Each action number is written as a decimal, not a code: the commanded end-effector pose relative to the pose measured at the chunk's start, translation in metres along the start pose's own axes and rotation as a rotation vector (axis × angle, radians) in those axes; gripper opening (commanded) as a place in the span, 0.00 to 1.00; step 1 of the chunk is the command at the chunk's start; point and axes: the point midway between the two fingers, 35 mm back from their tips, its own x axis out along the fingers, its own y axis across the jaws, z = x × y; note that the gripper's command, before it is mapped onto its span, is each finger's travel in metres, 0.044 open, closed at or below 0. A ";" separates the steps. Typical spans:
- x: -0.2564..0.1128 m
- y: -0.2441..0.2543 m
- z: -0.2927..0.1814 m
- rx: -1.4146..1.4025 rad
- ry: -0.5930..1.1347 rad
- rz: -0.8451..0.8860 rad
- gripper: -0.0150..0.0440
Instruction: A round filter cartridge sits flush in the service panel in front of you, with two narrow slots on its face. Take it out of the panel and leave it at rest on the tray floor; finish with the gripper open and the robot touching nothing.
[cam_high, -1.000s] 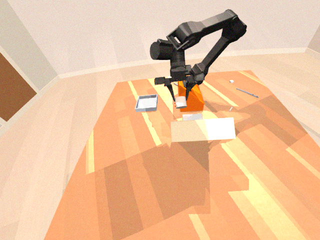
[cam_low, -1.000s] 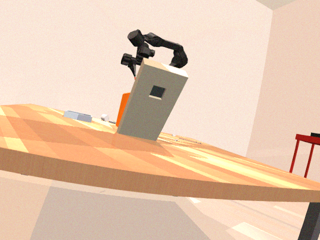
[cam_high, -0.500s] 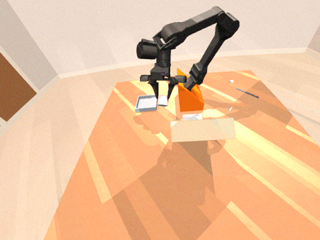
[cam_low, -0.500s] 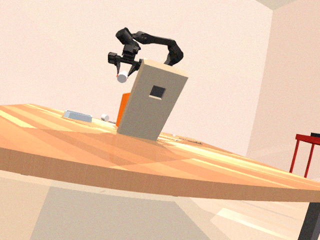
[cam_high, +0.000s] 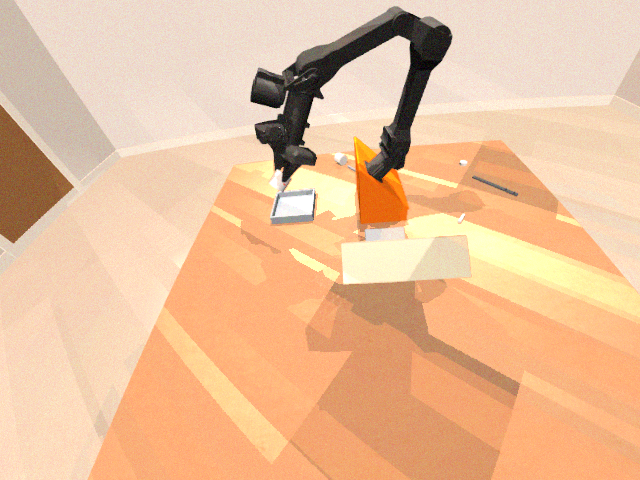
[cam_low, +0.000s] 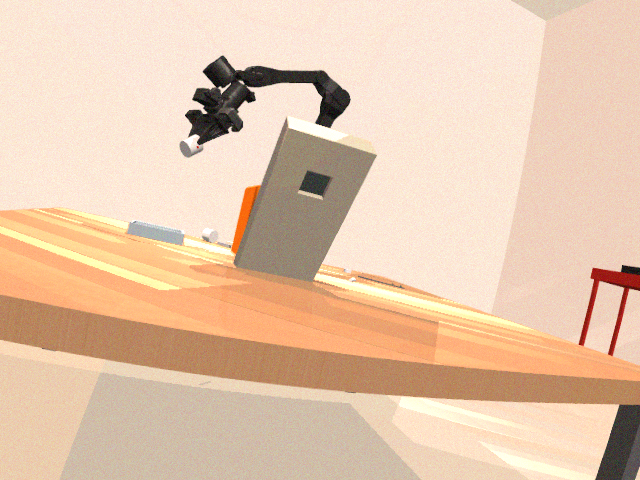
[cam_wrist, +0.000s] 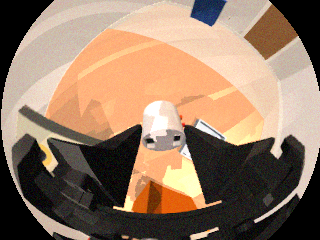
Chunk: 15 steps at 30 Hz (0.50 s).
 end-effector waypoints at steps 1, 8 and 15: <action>-0.001 -0.019 0.006 0.093 -0.022 -0.052 0.25; 0.010 -0.041 -0.001 0.147 -0.028 -0.086 0.25; 0.037 -0.096 -0.030 0.300 -0.037 -0.179 0.25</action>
